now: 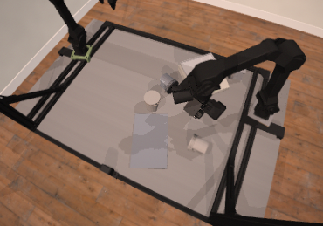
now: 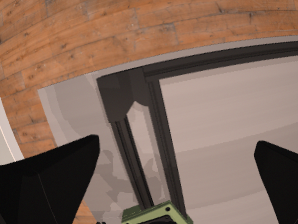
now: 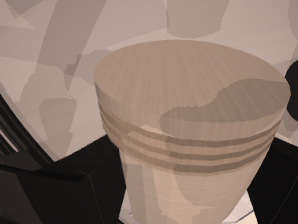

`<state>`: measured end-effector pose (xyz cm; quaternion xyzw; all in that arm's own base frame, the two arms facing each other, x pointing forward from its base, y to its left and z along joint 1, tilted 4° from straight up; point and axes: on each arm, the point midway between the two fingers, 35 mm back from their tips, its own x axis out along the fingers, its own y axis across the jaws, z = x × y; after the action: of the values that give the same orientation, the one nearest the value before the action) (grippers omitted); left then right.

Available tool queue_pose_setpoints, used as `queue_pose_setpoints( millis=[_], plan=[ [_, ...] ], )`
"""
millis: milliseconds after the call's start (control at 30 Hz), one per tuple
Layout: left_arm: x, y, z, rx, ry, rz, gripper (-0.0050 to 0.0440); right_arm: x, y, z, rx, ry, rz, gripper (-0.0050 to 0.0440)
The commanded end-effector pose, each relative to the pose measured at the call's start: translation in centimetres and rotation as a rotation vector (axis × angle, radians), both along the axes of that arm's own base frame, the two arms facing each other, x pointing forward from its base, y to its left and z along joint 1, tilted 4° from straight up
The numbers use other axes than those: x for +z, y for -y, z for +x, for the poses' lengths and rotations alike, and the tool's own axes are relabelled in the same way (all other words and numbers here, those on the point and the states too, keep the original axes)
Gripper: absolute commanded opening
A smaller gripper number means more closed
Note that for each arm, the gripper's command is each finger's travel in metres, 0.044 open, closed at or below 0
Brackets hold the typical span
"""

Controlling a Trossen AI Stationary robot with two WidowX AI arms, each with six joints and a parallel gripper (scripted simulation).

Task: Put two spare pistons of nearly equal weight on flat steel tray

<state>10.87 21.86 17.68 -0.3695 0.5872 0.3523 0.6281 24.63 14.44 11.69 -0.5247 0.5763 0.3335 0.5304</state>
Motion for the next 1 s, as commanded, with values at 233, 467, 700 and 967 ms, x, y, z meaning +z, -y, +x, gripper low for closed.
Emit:
queue_pose_setpoints(
  millis=[233, 467, 700, 967],
  plan=[
    [0.0, 0.0, 0.0, -0.002, 0.002, -0.002, 0.044, 1.5, 0.7, 0.4, -0.055, 0.037, 0.036, 0.0158],
    [0.0, 0.0, 0.0, -0.002, 0.002, -0.002, 0.044, 2.5, 4.0, 0.9, -0.237, 0.053, 0.076, 0.0158],
    [0.0, 0.0, 0.0, -0.002, 0.002, -0.002, 0.044, 3.2, 6.4, 1.1, -0.367, 0.065, 0.104, 0.0158],
    [0.0, 0.0, 0.0, -0.002, 0.002, -0.002, 0.044, 4.4, 10.2, 1.6, -0.575, 0.083, 0.149, 0.0158]
  ],
)
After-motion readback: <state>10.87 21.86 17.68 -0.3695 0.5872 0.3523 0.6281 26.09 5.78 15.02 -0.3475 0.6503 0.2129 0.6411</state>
